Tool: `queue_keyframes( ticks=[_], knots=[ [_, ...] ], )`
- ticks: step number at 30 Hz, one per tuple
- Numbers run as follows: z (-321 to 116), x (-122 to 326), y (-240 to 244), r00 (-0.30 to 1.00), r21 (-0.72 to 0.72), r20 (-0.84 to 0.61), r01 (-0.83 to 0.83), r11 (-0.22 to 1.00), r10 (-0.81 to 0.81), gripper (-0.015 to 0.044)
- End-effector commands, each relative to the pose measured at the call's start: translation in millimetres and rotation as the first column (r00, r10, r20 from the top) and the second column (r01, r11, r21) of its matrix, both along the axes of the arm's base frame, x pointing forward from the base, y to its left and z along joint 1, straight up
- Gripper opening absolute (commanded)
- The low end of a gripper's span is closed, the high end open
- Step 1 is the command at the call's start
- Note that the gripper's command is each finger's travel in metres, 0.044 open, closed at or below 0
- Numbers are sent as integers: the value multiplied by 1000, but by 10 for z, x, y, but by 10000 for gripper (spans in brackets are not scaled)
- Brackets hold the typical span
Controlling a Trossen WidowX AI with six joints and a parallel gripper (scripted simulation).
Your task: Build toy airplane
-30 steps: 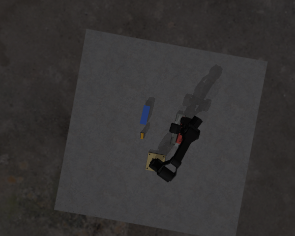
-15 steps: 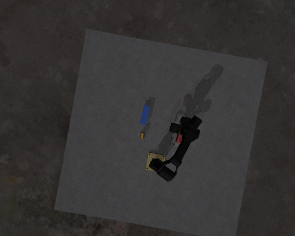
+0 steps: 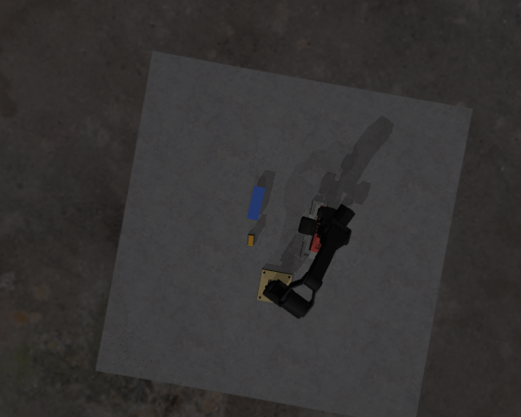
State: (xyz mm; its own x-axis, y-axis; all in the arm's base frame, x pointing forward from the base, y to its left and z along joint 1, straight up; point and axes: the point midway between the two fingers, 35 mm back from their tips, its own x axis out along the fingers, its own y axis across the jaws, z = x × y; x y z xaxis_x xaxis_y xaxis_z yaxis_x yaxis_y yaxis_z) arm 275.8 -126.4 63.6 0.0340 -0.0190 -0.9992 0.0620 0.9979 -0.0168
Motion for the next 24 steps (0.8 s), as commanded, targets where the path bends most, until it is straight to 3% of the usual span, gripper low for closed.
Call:
queue_keyframes(
  ticks=[1, 10, 15, 24],
  knots=[
    [-71, -10, 10, 1000, 4, -3, -5, 1000, 5, 197],
    [-59, -6, 3, 1000, 1, -3, 0, 1000, 0, 164],
    [-59, -6, 3, 1000, 1, -3, 0, 1000, 0, 32],
    [-59, -6, 3, 1000, 1, -3, 0, 1000, 0, 269]
  ],
)
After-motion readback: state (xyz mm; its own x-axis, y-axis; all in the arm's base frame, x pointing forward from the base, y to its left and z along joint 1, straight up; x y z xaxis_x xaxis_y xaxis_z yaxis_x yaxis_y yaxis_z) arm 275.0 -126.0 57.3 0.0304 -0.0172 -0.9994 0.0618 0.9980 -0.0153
